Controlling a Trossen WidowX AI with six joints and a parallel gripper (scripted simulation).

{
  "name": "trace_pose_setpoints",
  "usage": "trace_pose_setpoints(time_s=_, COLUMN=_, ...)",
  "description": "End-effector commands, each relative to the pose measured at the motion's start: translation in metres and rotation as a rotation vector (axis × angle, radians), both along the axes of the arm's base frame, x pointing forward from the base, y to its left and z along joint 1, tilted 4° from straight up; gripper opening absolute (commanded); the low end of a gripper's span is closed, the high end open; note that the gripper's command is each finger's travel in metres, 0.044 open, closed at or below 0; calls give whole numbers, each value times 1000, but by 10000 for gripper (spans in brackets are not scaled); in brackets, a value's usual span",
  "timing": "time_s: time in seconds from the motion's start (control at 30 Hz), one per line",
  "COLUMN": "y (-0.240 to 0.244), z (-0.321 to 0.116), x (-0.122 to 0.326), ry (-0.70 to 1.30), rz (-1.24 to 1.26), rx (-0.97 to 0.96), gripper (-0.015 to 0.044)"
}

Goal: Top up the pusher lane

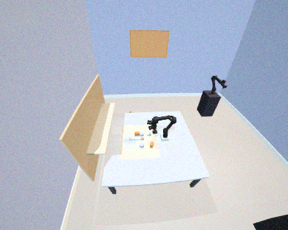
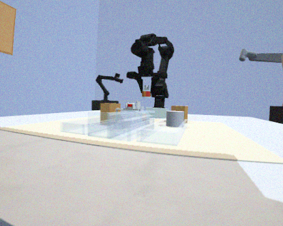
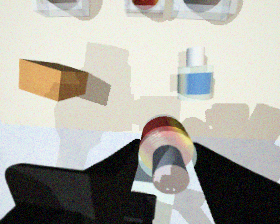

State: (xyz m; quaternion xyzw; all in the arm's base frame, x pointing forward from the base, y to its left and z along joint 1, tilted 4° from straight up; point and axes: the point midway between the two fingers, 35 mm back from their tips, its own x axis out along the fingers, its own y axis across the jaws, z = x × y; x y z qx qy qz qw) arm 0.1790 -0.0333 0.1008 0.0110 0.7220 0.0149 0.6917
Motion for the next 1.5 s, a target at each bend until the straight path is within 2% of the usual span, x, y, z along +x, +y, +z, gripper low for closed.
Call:
trace_pose_setpoints(time_s=0.0, y=1, z=0, x=17, ry=-10, rz=-8, rx=-2, gripper=0)
trace_pose_setpoints(time_s=0.87, y=32, z=-48, x=116, ry=-18, rz=-43, rx=-1, gripper=0)
trace_pose_setpoints(time_s=1.47, y=34, z=-73, x=119, ry=-18, rz=-46, rx=0, gripper=0)
